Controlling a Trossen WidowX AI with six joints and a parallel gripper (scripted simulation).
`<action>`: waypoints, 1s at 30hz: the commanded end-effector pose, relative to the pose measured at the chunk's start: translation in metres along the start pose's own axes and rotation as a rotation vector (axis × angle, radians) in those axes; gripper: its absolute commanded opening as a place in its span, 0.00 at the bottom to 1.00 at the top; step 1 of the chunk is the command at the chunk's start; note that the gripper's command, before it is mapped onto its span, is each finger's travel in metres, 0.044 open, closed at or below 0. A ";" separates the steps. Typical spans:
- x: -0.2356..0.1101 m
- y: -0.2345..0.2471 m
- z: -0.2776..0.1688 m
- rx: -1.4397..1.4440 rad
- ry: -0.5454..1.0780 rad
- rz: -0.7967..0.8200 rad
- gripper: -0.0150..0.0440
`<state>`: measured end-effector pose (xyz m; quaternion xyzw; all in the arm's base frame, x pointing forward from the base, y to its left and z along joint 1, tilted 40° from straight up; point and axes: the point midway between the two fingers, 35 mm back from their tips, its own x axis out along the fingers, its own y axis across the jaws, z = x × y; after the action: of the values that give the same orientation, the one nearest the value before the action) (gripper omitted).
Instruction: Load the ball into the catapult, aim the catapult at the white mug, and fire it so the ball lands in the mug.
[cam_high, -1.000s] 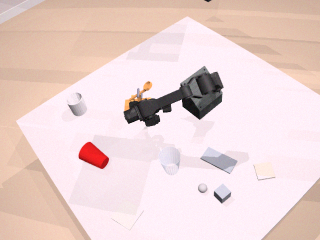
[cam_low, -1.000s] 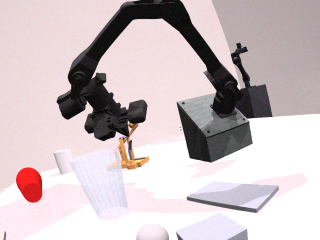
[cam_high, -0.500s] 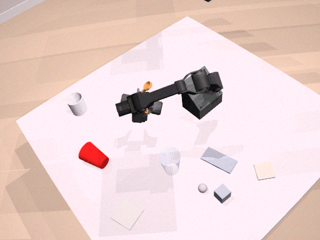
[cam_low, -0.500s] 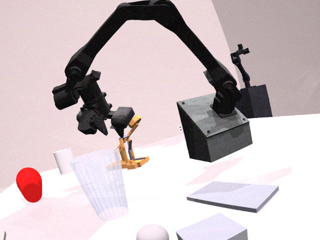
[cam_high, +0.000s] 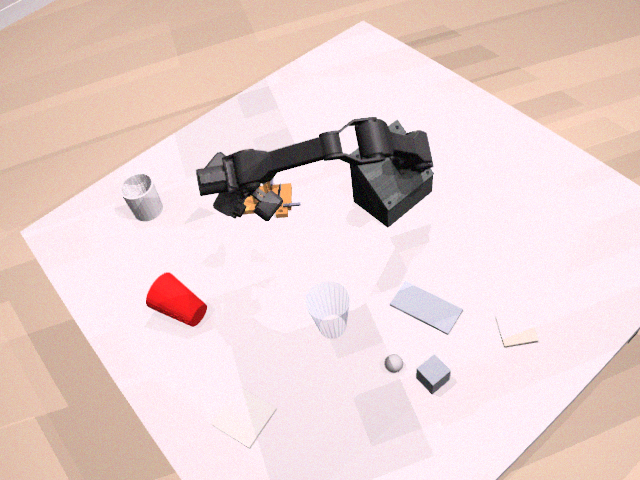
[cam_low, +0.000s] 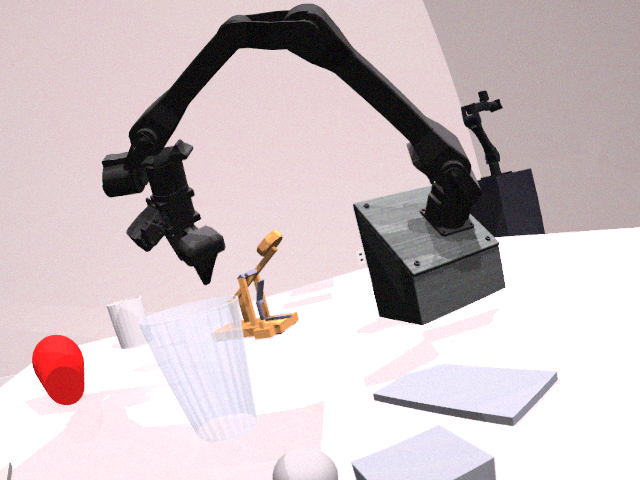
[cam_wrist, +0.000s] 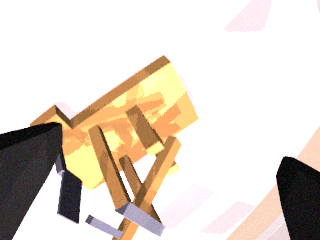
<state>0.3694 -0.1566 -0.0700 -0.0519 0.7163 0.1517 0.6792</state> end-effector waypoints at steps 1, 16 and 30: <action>0.002 -0.021 0.006 0.124 -0.064 -0.010 1.00; 0.005 -0.099 0.018 0.576 -0.306 -0.016 1.00; -0.001 -0.175 0.014 0.971 -0.546 0.032 1.00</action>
<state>0.4297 -0.3005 -0.0949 0.2844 0.5316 -0.1543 0.7828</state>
